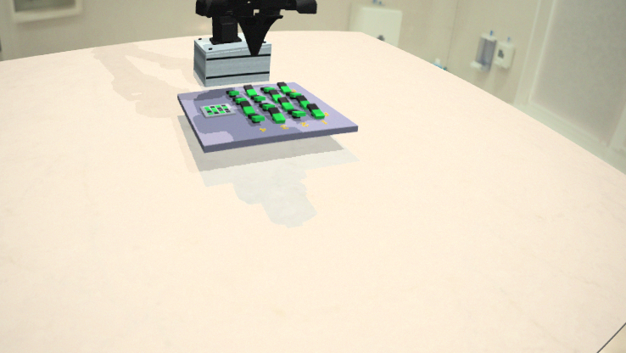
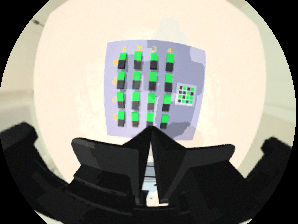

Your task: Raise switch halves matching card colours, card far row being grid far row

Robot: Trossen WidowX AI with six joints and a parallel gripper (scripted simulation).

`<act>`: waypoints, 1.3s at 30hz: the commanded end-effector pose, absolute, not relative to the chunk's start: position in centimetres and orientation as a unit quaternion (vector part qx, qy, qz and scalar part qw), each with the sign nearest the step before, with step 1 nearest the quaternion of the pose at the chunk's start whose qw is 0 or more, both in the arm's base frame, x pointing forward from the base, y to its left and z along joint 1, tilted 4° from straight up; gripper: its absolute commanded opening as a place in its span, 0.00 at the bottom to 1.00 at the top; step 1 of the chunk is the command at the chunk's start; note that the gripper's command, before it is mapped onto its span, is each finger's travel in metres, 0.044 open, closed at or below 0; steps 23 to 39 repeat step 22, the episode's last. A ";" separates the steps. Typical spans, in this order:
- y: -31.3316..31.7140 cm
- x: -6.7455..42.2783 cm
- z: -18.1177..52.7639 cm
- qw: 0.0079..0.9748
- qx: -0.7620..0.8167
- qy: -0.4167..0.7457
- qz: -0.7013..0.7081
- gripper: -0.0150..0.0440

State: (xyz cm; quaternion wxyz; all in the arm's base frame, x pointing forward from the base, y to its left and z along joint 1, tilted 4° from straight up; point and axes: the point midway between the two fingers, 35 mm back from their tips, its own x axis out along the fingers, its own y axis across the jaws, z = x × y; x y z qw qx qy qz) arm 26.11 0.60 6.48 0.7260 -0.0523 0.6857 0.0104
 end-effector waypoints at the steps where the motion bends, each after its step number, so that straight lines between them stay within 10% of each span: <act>1: 0.9 26.4 6.9 0.722 -0.051 0.690 0.010 0.25; 39: 2.7 30.7 7.6 0.723 -0.051 0.689 0.010 0.25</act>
